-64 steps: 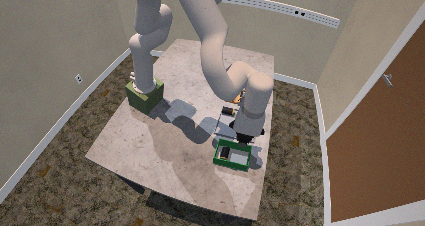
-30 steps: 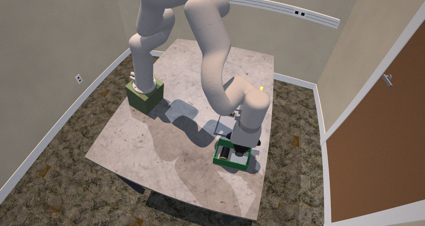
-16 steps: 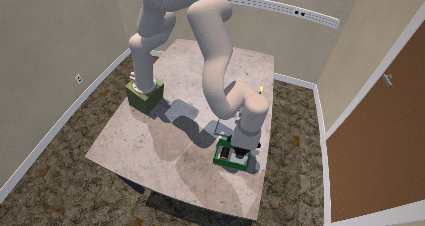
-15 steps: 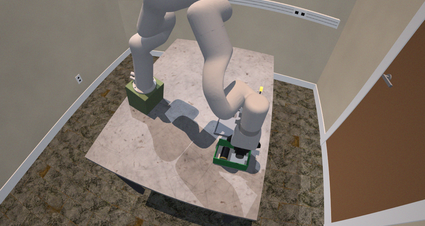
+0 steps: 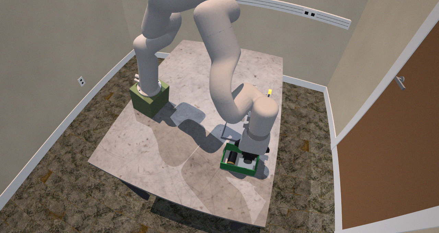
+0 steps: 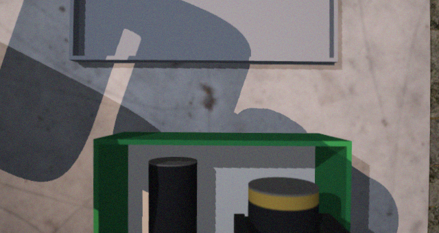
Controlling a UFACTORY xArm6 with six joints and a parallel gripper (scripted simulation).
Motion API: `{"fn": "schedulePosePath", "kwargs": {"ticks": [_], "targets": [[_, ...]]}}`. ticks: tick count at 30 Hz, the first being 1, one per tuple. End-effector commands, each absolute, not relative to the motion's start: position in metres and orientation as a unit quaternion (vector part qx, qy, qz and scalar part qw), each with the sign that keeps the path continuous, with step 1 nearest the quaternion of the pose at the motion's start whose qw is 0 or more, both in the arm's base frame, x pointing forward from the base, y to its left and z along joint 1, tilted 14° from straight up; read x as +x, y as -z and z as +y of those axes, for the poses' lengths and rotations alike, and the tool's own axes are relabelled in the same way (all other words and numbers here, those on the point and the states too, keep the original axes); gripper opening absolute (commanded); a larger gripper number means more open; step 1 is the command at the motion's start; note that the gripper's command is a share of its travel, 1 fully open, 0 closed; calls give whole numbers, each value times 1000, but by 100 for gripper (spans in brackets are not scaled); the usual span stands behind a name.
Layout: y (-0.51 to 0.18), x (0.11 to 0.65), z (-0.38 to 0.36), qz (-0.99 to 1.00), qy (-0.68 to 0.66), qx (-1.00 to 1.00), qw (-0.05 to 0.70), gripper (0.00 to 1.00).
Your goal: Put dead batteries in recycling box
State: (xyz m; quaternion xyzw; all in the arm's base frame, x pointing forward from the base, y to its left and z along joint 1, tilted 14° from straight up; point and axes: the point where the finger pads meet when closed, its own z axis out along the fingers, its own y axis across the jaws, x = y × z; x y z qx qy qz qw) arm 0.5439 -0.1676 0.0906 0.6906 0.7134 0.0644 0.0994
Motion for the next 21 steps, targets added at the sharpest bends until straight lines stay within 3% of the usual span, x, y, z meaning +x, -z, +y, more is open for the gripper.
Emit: {"fn": "schedulePosePath", "kwargs": {"ticks": [1,21], "targets": [[-93,545,-168,713,-65,690,102,28],[-35,559,-171,713,-65,690,102,28]]}}
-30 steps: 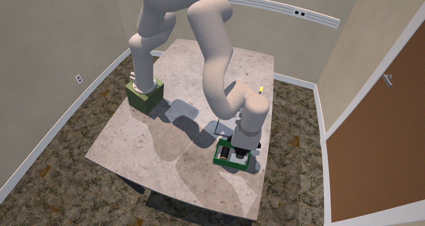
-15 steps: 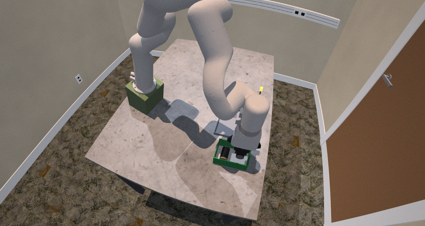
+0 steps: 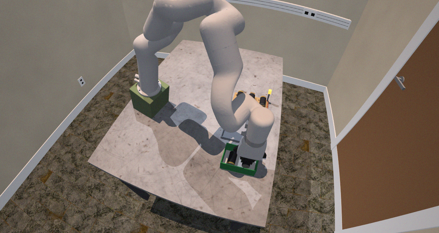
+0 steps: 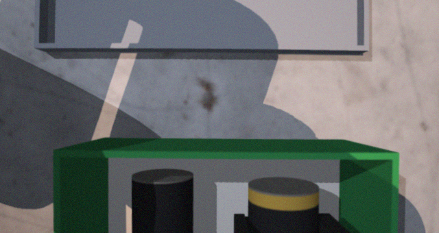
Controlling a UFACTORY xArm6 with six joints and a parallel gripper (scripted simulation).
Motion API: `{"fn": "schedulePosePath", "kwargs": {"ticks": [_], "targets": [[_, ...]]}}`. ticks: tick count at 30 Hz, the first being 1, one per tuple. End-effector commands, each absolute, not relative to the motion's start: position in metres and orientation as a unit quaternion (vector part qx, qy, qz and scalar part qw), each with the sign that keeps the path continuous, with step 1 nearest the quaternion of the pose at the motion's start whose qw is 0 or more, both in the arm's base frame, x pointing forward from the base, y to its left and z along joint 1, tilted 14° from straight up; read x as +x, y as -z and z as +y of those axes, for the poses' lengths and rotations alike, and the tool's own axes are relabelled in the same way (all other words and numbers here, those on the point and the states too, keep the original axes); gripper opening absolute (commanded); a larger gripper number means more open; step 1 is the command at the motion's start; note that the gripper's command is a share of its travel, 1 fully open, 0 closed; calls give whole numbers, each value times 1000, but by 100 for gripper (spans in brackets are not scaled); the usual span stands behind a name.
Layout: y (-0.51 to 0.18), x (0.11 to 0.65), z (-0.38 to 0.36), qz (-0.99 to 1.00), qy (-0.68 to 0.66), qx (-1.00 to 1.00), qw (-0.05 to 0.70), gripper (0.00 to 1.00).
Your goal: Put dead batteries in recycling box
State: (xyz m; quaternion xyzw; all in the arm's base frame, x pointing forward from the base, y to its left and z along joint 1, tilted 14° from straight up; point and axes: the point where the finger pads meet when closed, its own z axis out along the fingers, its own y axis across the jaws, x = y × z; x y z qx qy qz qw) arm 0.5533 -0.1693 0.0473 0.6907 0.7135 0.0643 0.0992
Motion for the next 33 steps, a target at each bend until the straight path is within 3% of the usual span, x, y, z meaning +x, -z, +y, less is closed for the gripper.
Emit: {"fn": "schedulePosePath", "kwargs": {"ticks": [1,17,18,33], "targets": [[-33,560,-171,713,-65,690,102,28],[-30,561,-171,713,-65,690,102,28],[-30,561,-171,713,-65,690,102,51],[-30,561,-171,713,-65,690,102,51]]}}
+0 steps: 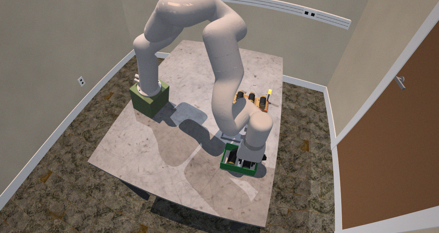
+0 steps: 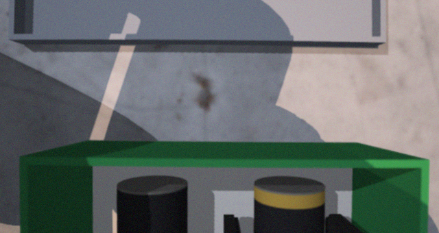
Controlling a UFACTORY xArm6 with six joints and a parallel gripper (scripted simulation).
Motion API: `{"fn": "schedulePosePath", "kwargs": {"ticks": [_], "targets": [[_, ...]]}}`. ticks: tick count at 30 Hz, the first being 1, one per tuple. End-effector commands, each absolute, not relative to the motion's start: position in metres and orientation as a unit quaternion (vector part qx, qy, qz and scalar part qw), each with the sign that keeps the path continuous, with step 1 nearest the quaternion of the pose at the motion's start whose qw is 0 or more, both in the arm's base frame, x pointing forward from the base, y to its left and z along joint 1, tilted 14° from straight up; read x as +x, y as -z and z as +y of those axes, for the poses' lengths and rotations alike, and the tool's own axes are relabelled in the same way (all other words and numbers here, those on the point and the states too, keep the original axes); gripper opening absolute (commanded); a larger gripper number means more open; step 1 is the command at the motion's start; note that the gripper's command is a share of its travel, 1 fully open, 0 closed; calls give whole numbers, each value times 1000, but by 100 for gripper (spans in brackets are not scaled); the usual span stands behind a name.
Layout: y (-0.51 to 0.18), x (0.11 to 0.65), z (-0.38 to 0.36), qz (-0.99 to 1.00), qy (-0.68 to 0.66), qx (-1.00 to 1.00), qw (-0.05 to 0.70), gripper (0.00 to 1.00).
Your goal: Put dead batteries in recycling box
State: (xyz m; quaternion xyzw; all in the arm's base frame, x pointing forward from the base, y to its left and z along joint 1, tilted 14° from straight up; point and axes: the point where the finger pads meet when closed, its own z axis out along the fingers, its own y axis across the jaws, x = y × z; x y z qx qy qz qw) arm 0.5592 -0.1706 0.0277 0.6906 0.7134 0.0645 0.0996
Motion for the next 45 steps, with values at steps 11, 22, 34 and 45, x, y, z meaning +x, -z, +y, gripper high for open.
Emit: {"fn": "schedulePosePath", "kwargs": {"ticks": [11,22,34,45], "targets": [[-32,560,-171,713,-65,690,102,51],[-70,551,-169,713,-65,690,102,51],[-108,542,-167,713,-65,690,102,51],[-112,541,-167,713,-65,690,102,51]]}}
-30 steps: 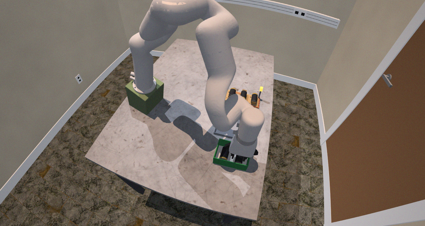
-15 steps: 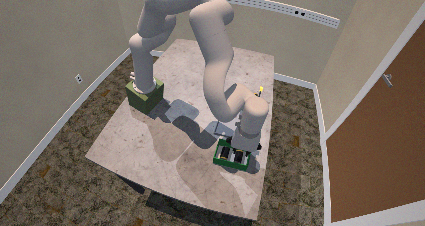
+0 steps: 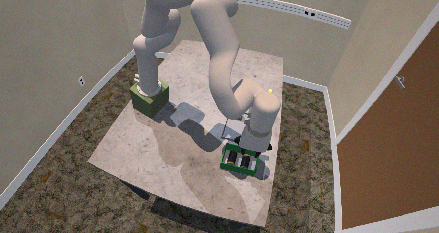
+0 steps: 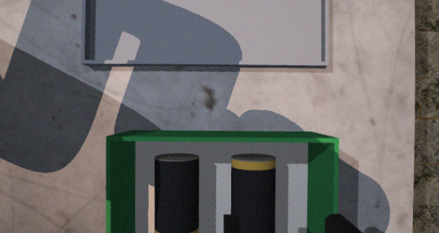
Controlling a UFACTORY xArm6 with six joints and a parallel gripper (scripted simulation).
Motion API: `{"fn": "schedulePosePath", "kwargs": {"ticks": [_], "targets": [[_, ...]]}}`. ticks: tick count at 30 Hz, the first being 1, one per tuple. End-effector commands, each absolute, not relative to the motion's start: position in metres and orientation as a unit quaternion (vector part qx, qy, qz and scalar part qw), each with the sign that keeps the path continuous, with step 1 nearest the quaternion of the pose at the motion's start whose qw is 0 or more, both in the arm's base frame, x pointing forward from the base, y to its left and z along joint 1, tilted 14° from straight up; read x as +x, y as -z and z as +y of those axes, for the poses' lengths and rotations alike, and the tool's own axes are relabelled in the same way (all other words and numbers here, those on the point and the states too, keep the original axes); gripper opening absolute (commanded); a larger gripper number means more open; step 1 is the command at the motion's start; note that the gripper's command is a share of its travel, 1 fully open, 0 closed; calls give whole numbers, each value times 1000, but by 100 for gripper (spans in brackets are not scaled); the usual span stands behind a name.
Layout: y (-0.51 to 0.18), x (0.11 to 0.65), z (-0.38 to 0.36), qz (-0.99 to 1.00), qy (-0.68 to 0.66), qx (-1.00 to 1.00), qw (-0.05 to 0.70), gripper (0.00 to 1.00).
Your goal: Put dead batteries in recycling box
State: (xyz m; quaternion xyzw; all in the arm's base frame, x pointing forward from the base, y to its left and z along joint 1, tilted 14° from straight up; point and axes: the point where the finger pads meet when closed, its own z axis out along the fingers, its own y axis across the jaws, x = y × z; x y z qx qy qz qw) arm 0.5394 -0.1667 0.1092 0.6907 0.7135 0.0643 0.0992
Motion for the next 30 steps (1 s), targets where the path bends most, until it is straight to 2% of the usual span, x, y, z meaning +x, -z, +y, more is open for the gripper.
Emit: {"fn": "schedulePosePath", "kwargs": {"ticks": [1,8,30], "targets": [[-113,540,-167,713,-65,690,102,51],[-148,532,-165,713,-65,690,102,51],[-149,532,-165,713,-65,690,102,51]]}}
